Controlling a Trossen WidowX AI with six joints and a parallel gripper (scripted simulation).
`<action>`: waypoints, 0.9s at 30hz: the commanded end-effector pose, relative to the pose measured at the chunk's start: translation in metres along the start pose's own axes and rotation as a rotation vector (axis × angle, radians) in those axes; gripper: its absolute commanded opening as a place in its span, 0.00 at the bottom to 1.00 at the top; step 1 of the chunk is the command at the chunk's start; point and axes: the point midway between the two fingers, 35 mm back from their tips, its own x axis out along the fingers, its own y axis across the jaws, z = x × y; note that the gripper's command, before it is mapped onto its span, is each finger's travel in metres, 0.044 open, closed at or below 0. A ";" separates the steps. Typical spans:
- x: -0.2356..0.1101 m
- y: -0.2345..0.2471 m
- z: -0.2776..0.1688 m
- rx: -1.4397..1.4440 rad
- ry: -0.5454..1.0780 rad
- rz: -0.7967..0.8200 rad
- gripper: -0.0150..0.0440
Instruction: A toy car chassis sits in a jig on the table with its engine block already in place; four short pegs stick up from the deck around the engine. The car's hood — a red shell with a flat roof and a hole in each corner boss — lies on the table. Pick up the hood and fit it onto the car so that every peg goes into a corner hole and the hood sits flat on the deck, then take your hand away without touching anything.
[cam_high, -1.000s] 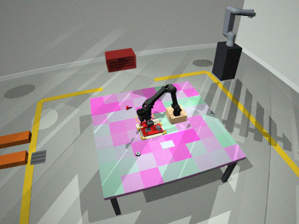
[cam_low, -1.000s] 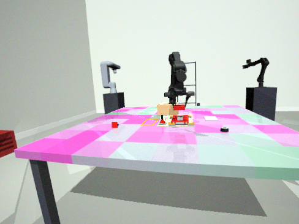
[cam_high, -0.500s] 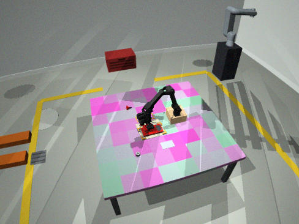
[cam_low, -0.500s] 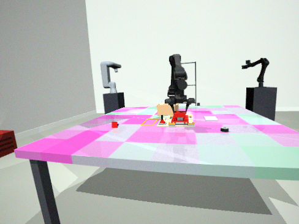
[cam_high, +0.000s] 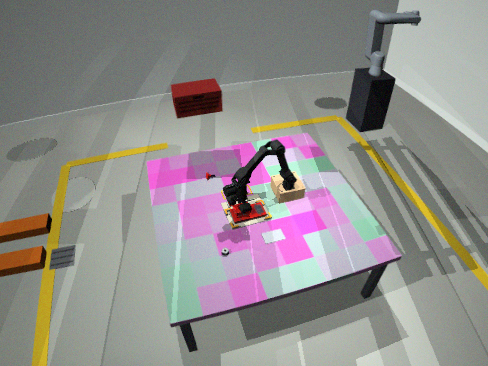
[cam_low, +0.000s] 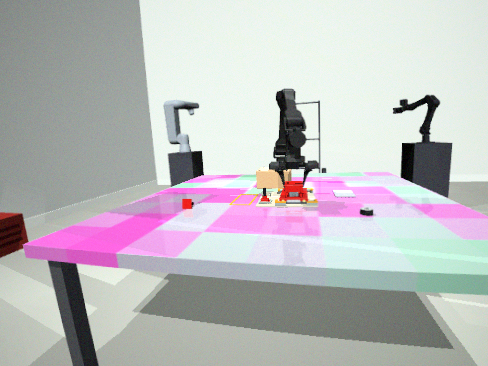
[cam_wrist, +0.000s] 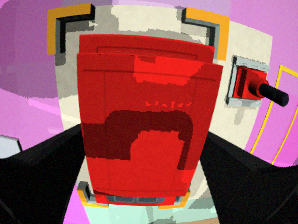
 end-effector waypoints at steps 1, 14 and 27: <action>0.001 0.000 0.000 0.003 0.000 0.001 0.25; 0.007 0.000 0.000 0.003 0.000 0.001 0.25; 0.013 0.000 0.000 0.003 0.000 0.001 0.25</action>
